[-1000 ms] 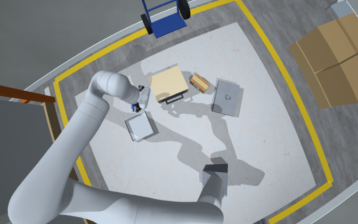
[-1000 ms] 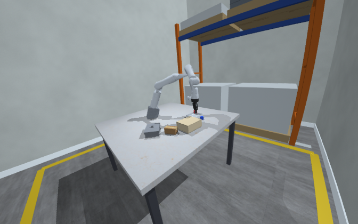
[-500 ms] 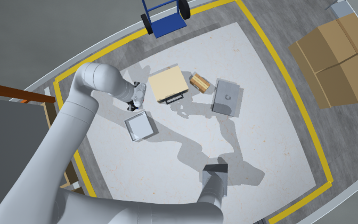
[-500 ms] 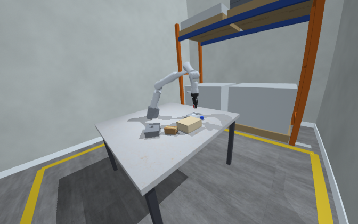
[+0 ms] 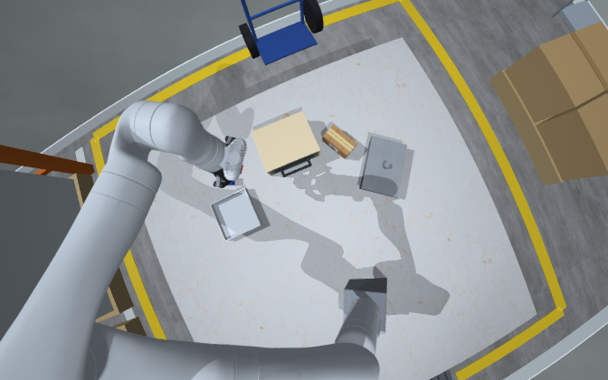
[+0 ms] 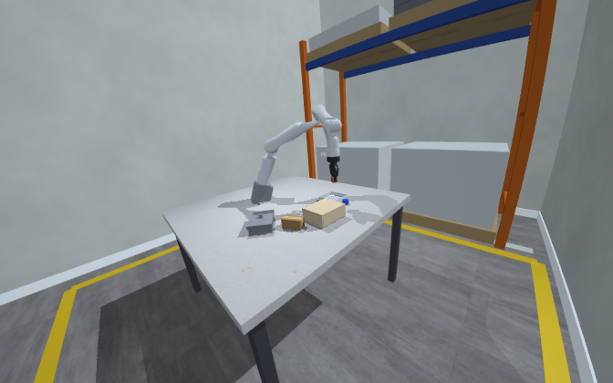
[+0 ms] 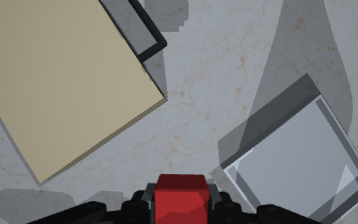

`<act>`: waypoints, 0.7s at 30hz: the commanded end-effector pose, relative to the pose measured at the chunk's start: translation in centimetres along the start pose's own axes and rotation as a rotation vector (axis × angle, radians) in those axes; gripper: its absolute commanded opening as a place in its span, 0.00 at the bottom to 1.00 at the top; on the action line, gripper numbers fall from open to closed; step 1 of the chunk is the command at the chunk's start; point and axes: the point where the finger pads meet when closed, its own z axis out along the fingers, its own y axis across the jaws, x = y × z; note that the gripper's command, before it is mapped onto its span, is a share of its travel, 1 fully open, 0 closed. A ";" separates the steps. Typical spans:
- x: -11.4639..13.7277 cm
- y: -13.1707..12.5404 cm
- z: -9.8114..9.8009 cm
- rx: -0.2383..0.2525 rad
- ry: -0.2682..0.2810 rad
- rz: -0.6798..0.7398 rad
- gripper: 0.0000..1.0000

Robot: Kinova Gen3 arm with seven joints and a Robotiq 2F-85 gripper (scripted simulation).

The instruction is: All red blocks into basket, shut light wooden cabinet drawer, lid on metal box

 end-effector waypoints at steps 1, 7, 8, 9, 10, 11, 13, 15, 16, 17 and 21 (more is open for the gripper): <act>0.0 0.0 -0.1 0.001 -0.002 0.000 0.10; -0.1 0.0 -0.1 0.001 -0.001 0.006 0.10; -0.1 0.0 -0.1 0.001 -0.001 0.009 0.10; -0.1 0.0 -0.1 0.001 -0.001 0.012 0.10; -0.1 0.1 -0.1 0.001 -0.001 0.016 0.10; -0.1 0.1 -0.1 0.001 -0.001 0.021 0.10; -0.2 0.2 -0.1 0.001 -0.001 0.034 0.10; -0.2 0.3 0.0 0.000 0.000 0.050 0.10; -0.2 0.3 0.0 0.000 0.000 0.050 0.10; -0.2 0.3 0.0 0.000 0.000 0.050 0.10; -0.4 0.7 0.0 0.000 0.001 0.095 0.10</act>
